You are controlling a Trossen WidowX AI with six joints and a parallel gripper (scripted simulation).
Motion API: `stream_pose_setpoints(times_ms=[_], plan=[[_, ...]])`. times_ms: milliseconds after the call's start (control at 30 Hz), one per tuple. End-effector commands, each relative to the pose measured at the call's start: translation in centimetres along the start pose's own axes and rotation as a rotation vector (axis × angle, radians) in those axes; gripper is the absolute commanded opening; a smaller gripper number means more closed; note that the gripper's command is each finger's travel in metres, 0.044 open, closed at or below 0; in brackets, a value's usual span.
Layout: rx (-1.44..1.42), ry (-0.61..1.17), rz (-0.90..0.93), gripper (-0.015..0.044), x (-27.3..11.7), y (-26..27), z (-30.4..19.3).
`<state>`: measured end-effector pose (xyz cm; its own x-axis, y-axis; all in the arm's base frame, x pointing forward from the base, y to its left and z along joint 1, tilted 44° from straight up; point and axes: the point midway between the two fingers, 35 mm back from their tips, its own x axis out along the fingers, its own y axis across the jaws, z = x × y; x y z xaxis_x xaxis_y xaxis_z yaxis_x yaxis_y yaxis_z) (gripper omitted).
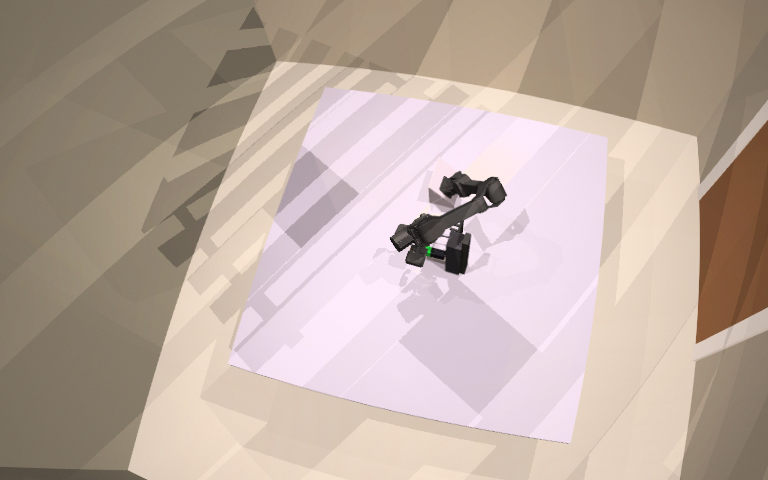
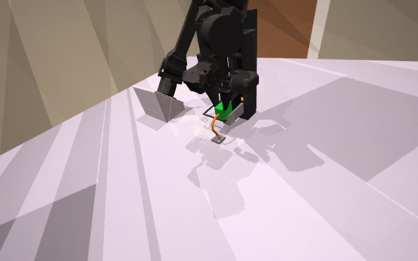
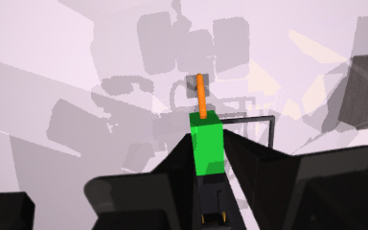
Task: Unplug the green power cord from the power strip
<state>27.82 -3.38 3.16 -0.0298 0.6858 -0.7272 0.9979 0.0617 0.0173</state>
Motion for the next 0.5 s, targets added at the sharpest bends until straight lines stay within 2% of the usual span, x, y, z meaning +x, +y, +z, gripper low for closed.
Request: stream_pose_setpoints(times_ms=[0,467], plan=[[0.022,-0.003,0.004,0.0000,-0.3,-0.1,1.7],[0.024,0.004,0.004,0.0368,-0.2,0.0,0.8]])
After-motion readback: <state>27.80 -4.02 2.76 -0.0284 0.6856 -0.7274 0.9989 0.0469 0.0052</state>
